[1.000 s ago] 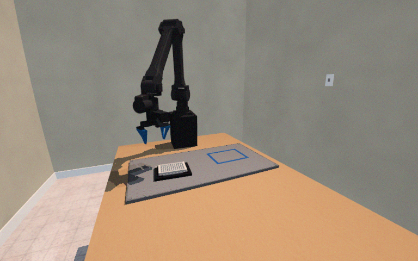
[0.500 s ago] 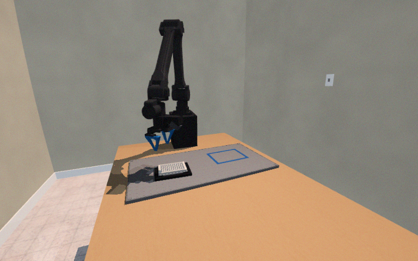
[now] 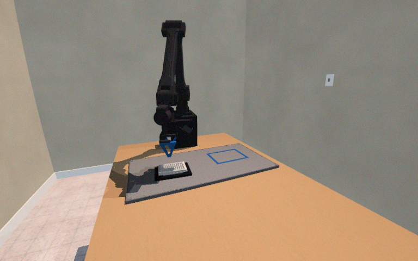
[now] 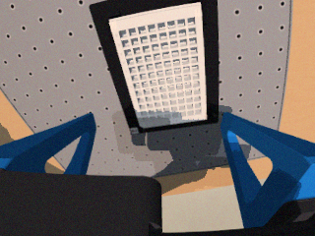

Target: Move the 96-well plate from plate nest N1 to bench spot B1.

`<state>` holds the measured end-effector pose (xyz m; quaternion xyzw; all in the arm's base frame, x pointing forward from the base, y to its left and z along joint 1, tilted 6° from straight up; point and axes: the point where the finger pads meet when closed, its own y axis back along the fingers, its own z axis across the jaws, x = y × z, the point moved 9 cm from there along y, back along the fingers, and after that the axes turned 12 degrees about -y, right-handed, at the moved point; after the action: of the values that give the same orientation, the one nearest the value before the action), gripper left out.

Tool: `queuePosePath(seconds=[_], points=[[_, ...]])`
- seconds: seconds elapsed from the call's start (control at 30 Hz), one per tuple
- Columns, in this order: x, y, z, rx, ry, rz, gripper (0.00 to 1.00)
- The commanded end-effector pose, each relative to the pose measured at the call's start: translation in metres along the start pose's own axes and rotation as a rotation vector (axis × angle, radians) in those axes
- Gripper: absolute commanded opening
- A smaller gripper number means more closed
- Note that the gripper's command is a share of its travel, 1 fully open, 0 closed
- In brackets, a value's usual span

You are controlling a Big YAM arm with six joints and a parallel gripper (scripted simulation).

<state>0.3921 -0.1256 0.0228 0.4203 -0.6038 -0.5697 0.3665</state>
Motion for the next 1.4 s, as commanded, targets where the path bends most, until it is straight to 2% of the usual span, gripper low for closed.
queuePosePath(seconds=[0.0,0.07,0.13,0.27,1.37], points=[[-0.0123,0.0029,-0.0234,0.049,0.139,-0.008,1.00],[-0.0088,0.0029,-0.0223,0.041,0.189,-0.008,1.00],[-0.0025,0.0115,-0.0253,0.060,0.174,-0.005,1.00],[-0.0082,0.0113,-0.0248,0.059,0.187,-0.006,1.00],[-0.0083,0.0115,-0.0248,0.060,0.183,-0.006,1.00]])
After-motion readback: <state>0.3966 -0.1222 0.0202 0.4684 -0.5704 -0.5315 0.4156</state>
